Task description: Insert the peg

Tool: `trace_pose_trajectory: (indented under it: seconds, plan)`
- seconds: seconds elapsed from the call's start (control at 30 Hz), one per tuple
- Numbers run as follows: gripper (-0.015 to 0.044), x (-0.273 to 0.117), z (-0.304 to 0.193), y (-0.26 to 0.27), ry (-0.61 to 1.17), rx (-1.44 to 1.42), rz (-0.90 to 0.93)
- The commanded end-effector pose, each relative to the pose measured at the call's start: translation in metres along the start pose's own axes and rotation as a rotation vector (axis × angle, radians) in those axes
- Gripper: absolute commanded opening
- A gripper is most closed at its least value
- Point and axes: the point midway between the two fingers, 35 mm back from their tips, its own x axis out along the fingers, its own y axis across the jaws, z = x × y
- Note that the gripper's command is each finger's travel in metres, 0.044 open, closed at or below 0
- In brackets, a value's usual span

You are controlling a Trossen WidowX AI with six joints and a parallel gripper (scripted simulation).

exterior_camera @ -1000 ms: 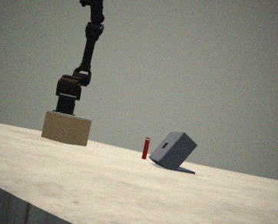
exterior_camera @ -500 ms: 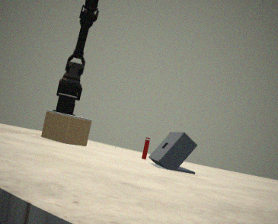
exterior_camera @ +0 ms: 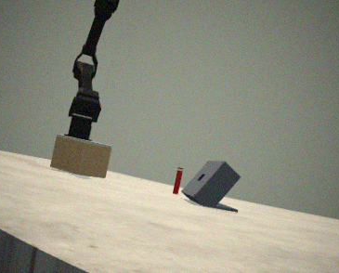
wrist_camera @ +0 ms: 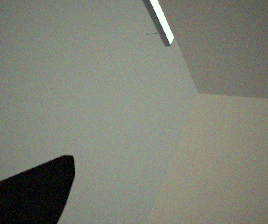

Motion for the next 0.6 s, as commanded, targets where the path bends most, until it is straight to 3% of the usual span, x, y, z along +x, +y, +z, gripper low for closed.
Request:
trace_pose_trajectory:
  seconds: [0.0, 0.57]
  plan:
    - [0.0440, 0.018, -0.009, -0.027, 0.046, -0.030, -0.081]
    - [0.0440, 0.066, -0.071, -0.148, 0.294, -0.164, -0.406]
